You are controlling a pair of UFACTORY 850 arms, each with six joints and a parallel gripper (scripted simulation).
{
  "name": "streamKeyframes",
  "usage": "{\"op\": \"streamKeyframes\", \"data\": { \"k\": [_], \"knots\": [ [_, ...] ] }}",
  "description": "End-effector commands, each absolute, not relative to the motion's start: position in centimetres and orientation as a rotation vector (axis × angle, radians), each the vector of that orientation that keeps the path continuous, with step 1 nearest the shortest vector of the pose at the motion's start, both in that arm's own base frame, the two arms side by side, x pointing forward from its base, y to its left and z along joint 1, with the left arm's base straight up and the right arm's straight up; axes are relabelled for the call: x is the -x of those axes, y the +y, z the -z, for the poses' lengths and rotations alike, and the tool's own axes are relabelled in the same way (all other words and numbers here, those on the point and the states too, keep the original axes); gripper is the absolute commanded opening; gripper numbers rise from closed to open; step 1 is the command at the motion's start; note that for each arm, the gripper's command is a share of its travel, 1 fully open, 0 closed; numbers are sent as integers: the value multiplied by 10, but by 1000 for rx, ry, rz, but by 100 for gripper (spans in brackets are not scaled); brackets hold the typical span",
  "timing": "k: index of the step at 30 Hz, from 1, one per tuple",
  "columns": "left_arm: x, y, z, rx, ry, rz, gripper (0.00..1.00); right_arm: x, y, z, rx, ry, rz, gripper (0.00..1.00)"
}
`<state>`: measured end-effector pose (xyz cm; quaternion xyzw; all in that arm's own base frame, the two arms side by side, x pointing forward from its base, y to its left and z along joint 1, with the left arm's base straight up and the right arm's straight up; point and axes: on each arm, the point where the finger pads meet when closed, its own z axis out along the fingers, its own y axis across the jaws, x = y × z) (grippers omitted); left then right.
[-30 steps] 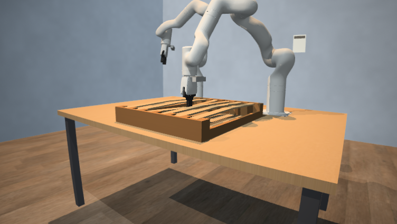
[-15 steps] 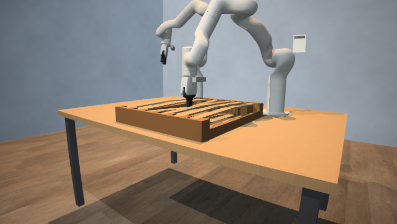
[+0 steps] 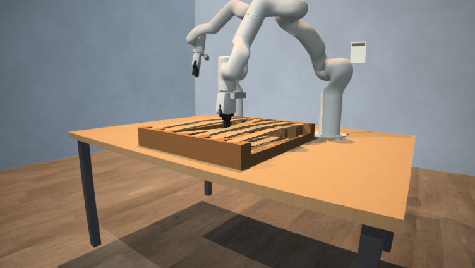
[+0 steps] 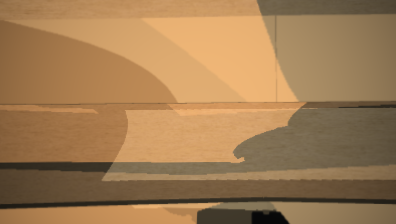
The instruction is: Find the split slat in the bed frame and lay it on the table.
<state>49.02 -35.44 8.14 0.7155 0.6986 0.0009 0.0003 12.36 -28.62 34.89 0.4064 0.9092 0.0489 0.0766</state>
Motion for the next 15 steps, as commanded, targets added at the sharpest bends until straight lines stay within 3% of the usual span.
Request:
{"op": "streamKeyframes", "data": {
  "k": [1,15],
  "knots": [
    [-491,-355,-81,-2246,2193,-4,0,-124,-287,-350,-1217,2724,-145,100],
    [-491,-355,-79,-2246,2194,-3,0,-124,-287,-350,-1217,2724,-145,100]
  ]
}}
